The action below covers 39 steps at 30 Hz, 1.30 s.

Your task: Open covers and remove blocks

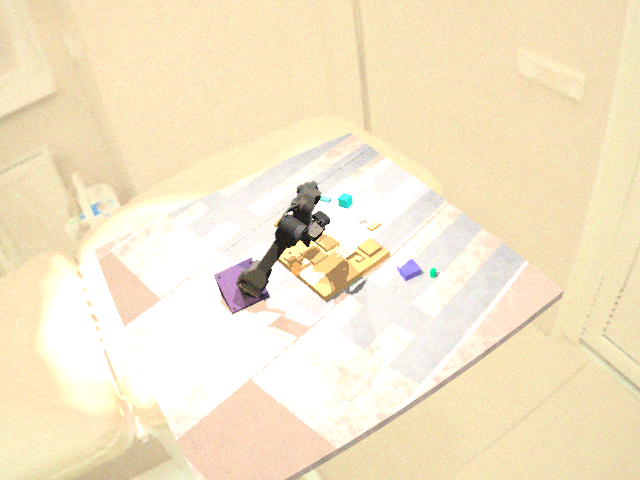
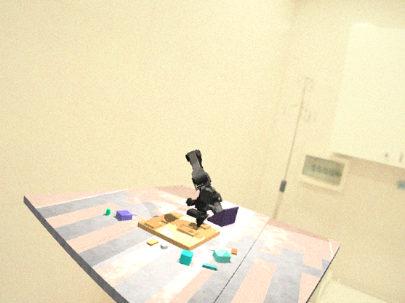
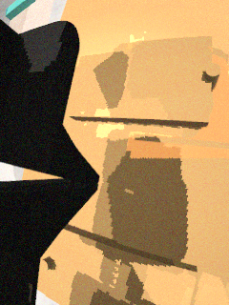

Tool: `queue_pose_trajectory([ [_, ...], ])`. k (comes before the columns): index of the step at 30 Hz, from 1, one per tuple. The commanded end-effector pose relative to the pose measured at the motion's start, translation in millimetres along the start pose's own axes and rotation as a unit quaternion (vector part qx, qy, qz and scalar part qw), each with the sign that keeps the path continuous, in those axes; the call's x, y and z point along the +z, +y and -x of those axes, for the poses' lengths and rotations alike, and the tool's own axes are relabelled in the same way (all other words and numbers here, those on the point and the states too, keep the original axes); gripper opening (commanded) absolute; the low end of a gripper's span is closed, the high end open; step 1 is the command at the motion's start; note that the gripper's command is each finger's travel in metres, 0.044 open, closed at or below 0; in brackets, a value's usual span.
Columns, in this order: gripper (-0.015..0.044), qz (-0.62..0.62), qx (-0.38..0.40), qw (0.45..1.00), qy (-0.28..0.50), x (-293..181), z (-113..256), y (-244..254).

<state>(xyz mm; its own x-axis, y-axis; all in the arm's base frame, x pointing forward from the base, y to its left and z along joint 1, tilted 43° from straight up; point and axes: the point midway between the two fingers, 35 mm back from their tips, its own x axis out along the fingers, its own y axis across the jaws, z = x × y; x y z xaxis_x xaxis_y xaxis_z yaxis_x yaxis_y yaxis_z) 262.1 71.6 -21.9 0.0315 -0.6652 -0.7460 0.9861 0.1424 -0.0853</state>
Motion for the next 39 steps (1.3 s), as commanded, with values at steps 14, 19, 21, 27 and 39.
queue_pose_trajectory([
  [14,0.0000,0.003,-0.001,1.000,-0.003,2.4,-14.0,-2.2],
  [19,0.0000,0.003,-0.001,1.000,-0.002,7.0,-13.8,-1.5],
  [21,0.0000,0.003,-0.001,1.000,-0.002,8.9,-13.7,-1.2],
  [27,0.0000,0.004,-0.001,1.000,-0.002,14.8,-13.5,-0.4],
  [39,0.0000,0.004,-0.001,1.000,-0.001,26.6,-13.3,0.7],
])
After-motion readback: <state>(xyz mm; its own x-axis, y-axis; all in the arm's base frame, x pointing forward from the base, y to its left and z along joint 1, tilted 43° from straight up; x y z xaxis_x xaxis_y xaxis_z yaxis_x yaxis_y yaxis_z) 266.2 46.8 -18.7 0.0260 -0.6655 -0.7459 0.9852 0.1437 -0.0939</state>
